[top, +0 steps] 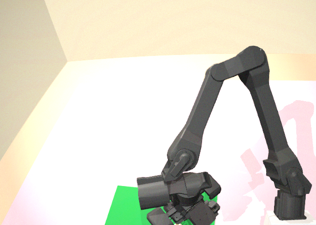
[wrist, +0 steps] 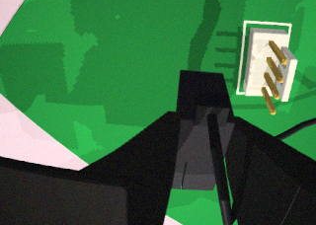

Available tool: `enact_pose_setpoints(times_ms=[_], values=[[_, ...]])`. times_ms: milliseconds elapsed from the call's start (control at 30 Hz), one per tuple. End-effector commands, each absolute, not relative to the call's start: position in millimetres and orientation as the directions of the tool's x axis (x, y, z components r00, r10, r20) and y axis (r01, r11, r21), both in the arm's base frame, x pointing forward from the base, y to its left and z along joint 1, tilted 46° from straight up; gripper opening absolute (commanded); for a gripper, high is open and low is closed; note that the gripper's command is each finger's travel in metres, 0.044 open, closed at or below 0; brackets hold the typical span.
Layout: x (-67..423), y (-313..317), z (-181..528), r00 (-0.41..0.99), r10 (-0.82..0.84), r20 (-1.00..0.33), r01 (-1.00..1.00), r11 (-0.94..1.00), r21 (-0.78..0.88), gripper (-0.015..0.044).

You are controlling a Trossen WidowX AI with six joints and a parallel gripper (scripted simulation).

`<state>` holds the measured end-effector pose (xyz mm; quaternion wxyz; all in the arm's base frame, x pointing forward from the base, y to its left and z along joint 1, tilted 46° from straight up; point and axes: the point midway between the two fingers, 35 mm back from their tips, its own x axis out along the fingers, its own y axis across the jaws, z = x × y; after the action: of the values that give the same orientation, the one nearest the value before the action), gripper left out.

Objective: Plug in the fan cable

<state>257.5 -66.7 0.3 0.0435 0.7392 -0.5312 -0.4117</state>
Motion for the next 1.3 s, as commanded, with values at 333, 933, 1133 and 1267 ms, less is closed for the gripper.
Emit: enact_pose_setpoints(times_ms=[333,933,1133,1267], values=[[265.1,-35.0,28.3,0.102,-0.814,-0.572,-0.753,-0.439,0.49,0.0],[261.9,-3.1,64.8,0.098,-0.822,-0.561,-0.752,-0.431,0.499,0.0],[266.0,-2.9,65.1,0.088,-0.817,-0.569,-0.805,-0.395,0.443,0.0],[272.4,-2.9,65.8,0.072,-0.81,-0.582,-0.878,-0.329,0.349,0.0]])
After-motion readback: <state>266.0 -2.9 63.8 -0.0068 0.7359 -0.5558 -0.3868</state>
